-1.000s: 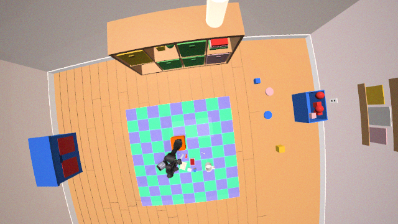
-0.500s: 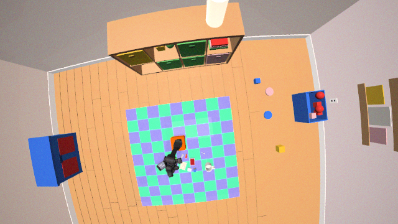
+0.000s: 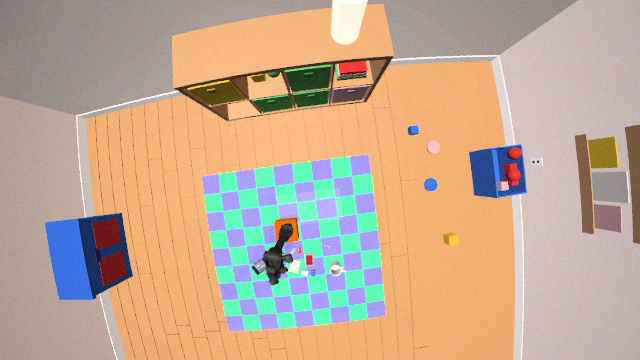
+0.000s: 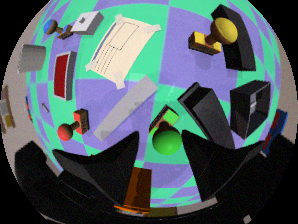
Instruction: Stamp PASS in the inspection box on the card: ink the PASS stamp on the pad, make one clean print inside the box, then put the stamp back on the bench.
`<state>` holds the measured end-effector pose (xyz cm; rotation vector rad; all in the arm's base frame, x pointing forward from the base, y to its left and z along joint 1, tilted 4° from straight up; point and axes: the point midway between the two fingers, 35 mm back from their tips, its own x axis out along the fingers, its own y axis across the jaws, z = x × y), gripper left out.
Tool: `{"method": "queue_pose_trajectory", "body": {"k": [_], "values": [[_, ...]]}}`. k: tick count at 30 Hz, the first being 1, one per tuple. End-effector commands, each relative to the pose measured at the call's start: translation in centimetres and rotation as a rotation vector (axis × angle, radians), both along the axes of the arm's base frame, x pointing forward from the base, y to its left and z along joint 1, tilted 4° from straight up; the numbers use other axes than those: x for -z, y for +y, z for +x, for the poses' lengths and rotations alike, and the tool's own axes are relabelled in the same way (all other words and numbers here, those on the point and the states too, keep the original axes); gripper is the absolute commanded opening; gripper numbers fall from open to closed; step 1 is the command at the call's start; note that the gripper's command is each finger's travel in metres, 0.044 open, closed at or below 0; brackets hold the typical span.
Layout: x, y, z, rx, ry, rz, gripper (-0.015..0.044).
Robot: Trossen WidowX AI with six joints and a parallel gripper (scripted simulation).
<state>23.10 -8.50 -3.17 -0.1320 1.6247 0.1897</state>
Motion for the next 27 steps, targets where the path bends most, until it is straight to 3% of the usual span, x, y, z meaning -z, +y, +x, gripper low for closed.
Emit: {"method": "queue_pose_trajectory", "body": {"k": [1,6,27], "values": [[-4.9,-0.5,1.2,-0.002,-0.024,-0.011,0.0257],[-10.9,-0.4,0.7,-0.004,-0.023,-0.012,0.0257],[-10.8,-0.3,0.7,0.000,-0.022,-0.008,0.0257]]}}
